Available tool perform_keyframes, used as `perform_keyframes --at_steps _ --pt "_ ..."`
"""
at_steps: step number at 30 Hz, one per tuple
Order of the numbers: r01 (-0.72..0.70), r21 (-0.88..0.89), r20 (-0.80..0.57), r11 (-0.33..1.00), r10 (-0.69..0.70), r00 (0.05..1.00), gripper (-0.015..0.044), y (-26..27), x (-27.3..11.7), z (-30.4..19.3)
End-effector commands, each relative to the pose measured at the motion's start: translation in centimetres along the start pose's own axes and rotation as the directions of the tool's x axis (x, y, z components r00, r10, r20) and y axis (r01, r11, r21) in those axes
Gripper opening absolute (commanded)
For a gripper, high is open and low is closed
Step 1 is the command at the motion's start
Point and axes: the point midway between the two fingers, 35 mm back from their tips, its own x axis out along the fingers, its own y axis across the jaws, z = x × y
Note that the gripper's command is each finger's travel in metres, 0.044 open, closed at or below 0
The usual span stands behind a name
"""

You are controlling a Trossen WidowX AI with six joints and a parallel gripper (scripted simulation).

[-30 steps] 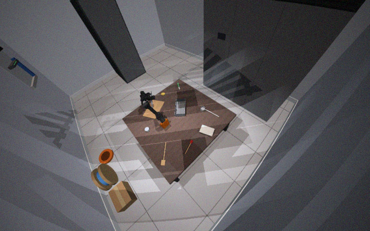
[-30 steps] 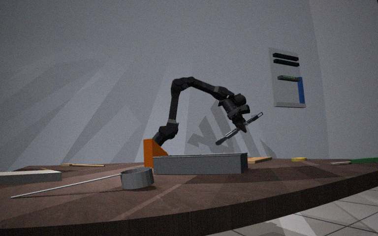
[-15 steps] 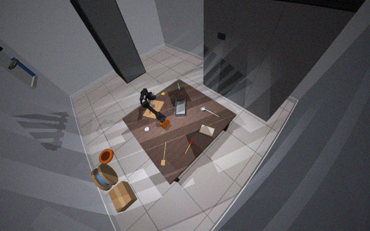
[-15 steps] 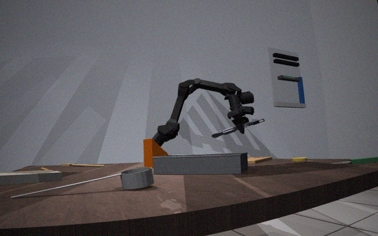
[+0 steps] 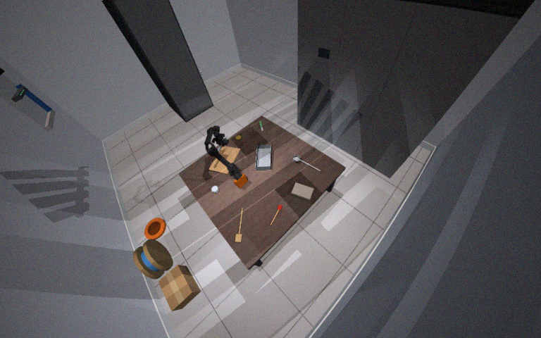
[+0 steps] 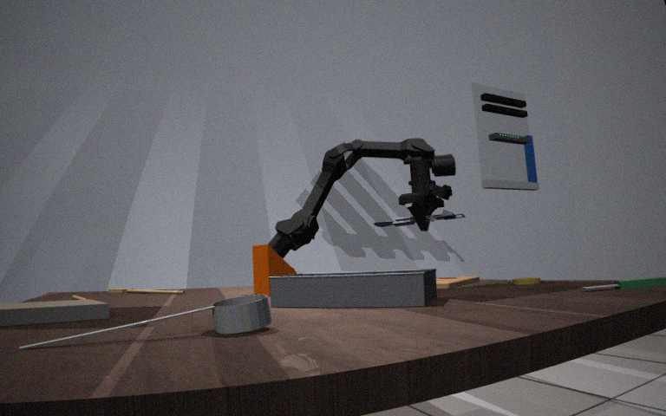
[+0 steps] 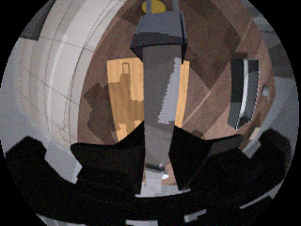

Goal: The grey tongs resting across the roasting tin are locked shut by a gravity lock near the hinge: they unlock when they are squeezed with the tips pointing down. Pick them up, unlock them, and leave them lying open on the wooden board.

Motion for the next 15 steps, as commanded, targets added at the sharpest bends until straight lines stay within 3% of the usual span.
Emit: perform_keyframes --at_steps 1,15 --pt "-0.012 0.007 -0.014 1.000 0.012 1.000 -0.0150 0.1 -0.1 0.0" --pt "-0.010 0.007 -0.015 1.000 0.010 1.000 -0.0150 0.1 1.2 0.3"
